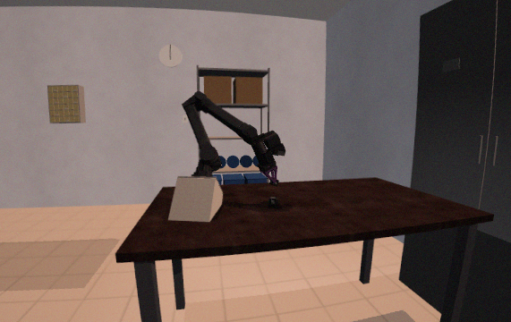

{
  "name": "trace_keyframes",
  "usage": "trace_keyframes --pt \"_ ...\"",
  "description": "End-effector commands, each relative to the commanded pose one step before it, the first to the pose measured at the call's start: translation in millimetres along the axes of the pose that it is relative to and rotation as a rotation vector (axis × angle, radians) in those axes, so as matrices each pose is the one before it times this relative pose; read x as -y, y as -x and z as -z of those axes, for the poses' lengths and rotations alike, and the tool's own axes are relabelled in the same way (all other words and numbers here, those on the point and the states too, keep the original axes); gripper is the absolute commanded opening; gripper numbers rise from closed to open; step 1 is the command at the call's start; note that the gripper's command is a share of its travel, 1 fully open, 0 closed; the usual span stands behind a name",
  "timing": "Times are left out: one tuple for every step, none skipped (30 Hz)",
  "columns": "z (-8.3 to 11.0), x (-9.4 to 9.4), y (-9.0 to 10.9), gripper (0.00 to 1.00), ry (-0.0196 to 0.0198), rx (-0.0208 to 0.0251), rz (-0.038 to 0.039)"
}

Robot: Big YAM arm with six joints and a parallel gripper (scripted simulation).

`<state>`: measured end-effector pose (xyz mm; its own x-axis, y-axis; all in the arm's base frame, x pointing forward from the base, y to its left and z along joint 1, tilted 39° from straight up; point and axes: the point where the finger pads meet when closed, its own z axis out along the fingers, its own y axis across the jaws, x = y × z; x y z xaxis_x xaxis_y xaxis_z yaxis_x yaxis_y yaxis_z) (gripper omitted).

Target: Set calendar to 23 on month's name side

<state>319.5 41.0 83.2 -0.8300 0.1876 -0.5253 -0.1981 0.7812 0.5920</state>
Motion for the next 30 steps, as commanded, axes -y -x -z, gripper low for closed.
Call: trace_keyframes --pt "1.90 0.20 28.29 0.26 -0.00460 -0.05233 0.06084" --pt "0.00 0.00 0.00 0.26 0.00000 0.00000 0.00000" --pt "0.00 0.00 0.00 0.26 0.00000 0.00000 0.00000" --pt "0.42 0.16 0.12 0.26 0.00067 -0.02312 -0.00062" --pt "-0.79 -1.82 -0.34 0.26 0.00440 -0.02429 0.00388" --pt "-0.26 -1.12 -0.18 0.26 0.00307 -0.01936 0.00219" --pt "0.86 0.54 0.14 0.26 0.00001 -0.01204 -0.00179" --pt "1.54 1.67 0.33 0.26 -0.00212 -0.00568 -0.00443" --pt "0.85 0.88 0.17 0.26 -0.00105 -0.00345 -0.00240" --pt "0.00 -0.31 0.02 0.26 0.00139 -0.00222 0.00025" --pt "0.01 -0.13 0.03 0.26 0.00073 -0.00020 0.00001" --pt "-0.10 -0.06 -0.03 0.26 -0.00008 -0.00098 0.00025" --pt "-0.70 -0.51 -0.17 0.26 -0.00024 -0.00624 0.00184" --pt "-1.64 -1.80 -0.28 0.26 0.00275 -0.01387 0.00444" --pt "-1.11 -0.75 -0.06 0.26 0.00092 -0.01844 0.00187" --pt "-0.48 0.31 0.12 0.26 -0.00074 -0.02269 -0.00077" --pt "-0.50 0.29 0.11 0.26 -0.00051 -0.02796 -0.00069" --pt "-0.44 0.20 0.08 0.26 -0.00004 -0.03154 -0.00045" --pt "0.00 0.00 0.00 0.26 0.00000 0.00000 0.00000" --pt "0.00 0.00 0.00 0.26 0.00000 0.00000 0.00000" --pt "3.41 5.25 0.49 0.26 -0.00632 -0.02257 -0.01380" --pt "-3.71 -5.01 -0.45 0.26 0.00727 -0.04206 0.01350" --pt "-0.21 -0.39 -0.06 0.26 0.00177 -0.02939 0.00112" --pt "0.04 -0.20 -0.07 0.26 0.00158 -0.02380 0.00060" --pt "0.08 -0.19 -0.06 0.26 0.00134 -0.01737 0.00055" --pt "0.06 -0.13 -0.04 0.26 0.00090 -0.01054 0.00038" --pt "3.57 4.76 -0.10 0.26 -0.00433 0.00533 -0.01331" --pt "2.41 3.26 -0.06 0.26 -0.00312 0.00595 -0.00912" --pt "-0.38 -0.55 0.03 0.26 0.00081 -0.00154 0.00134" --pt "-2.39 -3.04 0.01 0.26 0.00259 -0.01081 0.00857"
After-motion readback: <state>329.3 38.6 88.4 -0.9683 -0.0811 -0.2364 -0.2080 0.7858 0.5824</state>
